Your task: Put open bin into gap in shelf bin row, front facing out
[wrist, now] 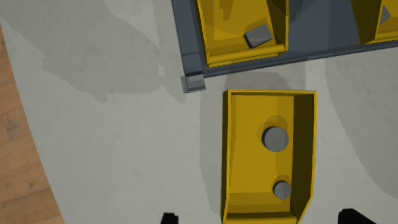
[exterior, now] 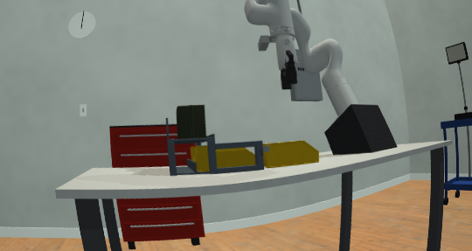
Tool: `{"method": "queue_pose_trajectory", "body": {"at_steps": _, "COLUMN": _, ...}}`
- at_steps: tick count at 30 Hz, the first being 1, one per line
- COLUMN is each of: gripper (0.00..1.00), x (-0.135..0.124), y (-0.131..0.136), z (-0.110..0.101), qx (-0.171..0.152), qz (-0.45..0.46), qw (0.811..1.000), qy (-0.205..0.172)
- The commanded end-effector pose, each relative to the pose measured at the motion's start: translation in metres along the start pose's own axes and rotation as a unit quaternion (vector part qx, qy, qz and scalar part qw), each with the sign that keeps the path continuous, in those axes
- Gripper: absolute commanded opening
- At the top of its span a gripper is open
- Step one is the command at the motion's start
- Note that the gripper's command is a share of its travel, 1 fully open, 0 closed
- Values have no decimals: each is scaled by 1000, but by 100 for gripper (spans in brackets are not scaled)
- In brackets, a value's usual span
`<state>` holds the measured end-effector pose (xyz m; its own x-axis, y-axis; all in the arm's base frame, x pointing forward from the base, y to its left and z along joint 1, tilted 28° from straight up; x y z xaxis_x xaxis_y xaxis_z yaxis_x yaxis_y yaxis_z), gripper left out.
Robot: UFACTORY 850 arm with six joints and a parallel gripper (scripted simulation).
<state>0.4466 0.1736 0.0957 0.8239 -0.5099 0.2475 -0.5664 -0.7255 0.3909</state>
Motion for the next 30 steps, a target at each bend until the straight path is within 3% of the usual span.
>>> {"method": "queue_pose_trajectory", "body": {"at_steps": 1, "gripper": 100, "x": 0, "y": -1, "z": 21, "qx": 1, "qz": 0, "qw": 1000, "qy": 0}}
{"method": "queue_pose_trajectory", "body": {"at_steps": 4, "gripper": 100, "x": 0, "y": -1, "z": 54, "qx": 1, "qz": 0, "qw": 1000, "qy": 0}}
{"method": "queue_pose_trajectory", "body": {"at_steps": 16, "gripper": 100, "x": 0, "y": -1, "z": 54, "qx": 1, "qz": 0, "qw": 1000, "qy": 0}}
{"method": "queue_pose_trajectory", "body": {"at_steps": 21, "gripper": 100, "x": 0, "y": -1, "z": 98, "qx": 1, "qz": 0, "qw": 1000, "qy": 0}}
{"method": "queue_pose_trajectory", "body": {"at_steps": 30, "gripper": 100, "x": 0, "y": -1, "z": 98, "qx": 1, "qz": 0, "qw": 1000, "qy": 0}}
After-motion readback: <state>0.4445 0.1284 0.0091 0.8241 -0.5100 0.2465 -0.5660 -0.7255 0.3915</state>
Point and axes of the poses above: the point where the finger pads meet when closed, its own z axis out along the fingers, its own y axis across the jaws, x = y × z, the point moved 7 cm from there along -z, back along the fingers, and after that the axes turned 8 degrees about z, right-handed, at the moved point
